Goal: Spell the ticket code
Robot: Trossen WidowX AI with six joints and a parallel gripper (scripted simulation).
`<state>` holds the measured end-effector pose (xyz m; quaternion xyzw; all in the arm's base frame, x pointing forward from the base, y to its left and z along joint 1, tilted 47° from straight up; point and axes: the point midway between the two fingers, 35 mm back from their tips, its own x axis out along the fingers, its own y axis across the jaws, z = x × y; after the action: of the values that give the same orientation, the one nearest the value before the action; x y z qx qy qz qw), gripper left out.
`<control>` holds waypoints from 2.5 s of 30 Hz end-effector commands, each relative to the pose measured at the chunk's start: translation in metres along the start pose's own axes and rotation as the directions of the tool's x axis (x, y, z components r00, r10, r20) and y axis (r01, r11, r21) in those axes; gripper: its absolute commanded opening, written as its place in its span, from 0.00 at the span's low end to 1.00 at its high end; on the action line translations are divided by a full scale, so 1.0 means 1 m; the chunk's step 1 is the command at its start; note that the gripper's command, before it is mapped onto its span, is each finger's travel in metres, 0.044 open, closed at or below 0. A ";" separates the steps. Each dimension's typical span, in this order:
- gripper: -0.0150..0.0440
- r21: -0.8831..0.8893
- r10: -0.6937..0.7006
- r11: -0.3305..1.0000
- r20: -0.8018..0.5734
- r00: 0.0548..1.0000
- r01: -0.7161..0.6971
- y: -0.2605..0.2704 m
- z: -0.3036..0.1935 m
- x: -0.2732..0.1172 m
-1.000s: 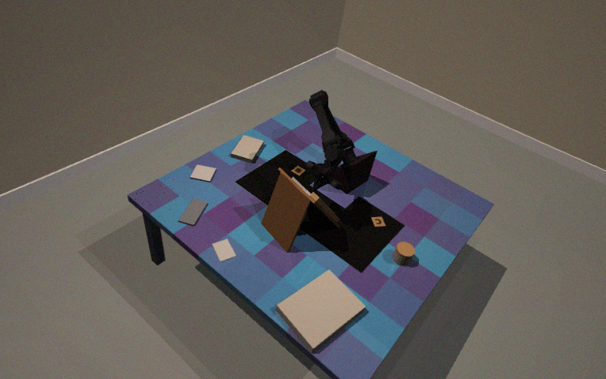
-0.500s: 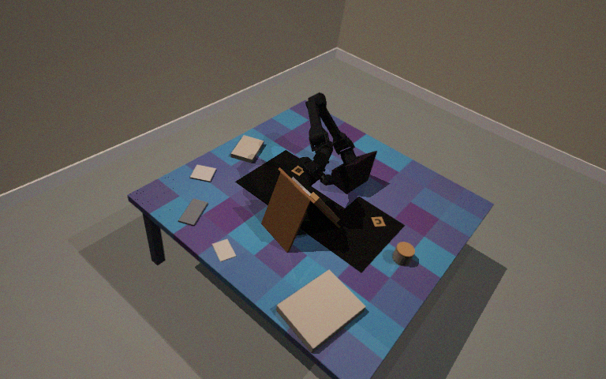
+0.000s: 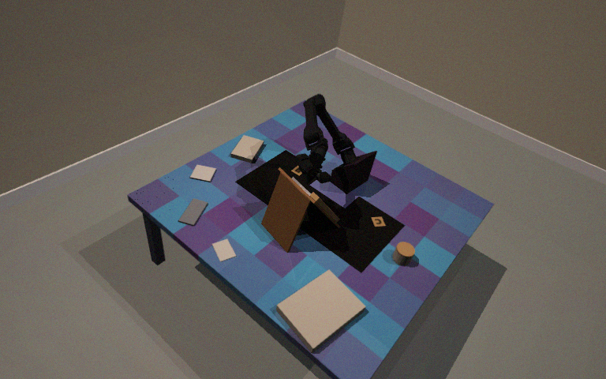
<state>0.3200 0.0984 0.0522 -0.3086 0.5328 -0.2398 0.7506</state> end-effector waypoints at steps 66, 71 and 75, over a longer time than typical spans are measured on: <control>0.25 0.005 0.002 1.000 -0.003 1.000 -0.002 0.004 0.018 0.020; 0.25 0.005 0.002 1.000 -0.003 1.000 -0.002 0.005 0.018 0.020; 0.25 0.006 0.002 1.000 -0.003 1.000 -0.002 0.007 0.018 0.020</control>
<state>0.3436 0.0917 0.0399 -0.3068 0.5350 -0.2393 0.7499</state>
